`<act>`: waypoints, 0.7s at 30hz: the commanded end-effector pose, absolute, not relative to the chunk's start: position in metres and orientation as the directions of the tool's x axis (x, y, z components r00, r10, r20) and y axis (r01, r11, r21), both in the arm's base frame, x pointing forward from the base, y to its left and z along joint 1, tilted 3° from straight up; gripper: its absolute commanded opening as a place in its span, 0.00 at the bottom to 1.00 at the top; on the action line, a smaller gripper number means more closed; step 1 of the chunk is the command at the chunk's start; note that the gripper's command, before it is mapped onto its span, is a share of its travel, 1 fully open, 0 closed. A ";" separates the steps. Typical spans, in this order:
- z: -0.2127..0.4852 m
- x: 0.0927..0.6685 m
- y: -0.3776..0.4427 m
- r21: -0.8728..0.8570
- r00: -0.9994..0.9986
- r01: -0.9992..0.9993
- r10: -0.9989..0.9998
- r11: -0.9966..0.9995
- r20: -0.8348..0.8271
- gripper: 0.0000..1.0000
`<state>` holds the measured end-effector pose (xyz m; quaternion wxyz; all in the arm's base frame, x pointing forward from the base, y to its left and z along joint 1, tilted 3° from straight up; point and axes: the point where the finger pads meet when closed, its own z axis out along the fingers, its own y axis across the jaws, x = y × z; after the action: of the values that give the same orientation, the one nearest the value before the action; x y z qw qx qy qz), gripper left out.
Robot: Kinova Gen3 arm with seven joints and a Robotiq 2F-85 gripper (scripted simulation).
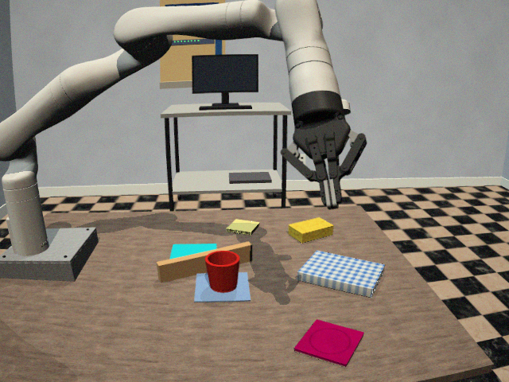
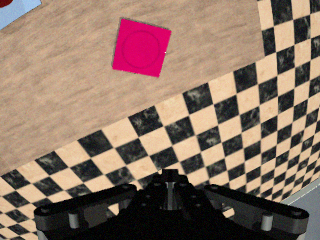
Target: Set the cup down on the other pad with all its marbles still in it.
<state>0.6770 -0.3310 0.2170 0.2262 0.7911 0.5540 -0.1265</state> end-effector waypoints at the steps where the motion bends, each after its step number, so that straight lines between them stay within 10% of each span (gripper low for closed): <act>1: 0.214 0.676 -0.323 0.230 0.386 0.921 0.815 -0.314 -0.431 0.00; 21: 0.157 0.650 -0.252 0.275 0.787 0.616 0.588 -0.738 -0.185 0.00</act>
<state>0.6541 -0.2640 0.1584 0.1668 0.9251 0.3376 -0.0491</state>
